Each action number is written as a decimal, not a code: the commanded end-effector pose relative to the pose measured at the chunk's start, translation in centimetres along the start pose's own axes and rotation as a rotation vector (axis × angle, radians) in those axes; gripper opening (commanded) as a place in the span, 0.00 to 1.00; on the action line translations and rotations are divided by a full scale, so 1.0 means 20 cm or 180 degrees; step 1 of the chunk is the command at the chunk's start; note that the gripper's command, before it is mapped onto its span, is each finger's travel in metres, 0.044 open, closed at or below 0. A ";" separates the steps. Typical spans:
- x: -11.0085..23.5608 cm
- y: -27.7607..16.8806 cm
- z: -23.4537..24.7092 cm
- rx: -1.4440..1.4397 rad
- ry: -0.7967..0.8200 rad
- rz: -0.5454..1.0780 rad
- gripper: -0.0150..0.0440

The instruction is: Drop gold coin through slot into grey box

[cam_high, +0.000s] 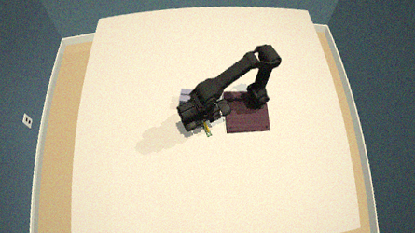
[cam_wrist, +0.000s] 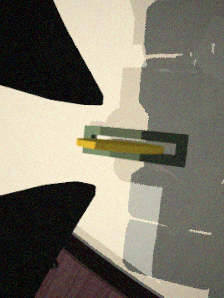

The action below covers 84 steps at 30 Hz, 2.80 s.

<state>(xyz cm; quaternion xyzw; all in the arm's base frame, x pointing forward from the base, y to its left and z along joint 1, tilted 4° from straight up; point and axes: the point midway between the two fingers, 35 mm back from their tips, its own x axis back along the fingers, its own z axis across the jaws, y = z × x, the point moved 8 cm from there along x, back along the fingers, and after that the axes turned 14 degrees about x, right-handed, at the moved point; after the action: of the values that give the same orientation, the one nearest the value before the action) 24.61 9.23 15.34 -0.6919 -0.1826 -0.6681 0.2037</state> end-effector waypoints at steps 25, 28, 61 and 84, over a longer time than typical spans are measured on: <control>-0.23 0.00 0.00 -0.0010 -0.0020 0.0018 0.53; -0.25 0.00 -0.01 -0.0010 -0.0020 0.0018 0.53; -0.07 0.00 0.02 -0.0010 -0.0018 0.0017 0.25; 0.22 0.00 0.00 -0.0008 -0.0019 0.0017 0.25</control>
<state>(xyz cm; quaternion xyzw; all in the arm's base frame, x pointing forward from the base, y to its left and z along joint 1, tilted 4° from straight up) 24.77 9.16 18.53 -0.7002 -0.1815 -0.6600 0.2028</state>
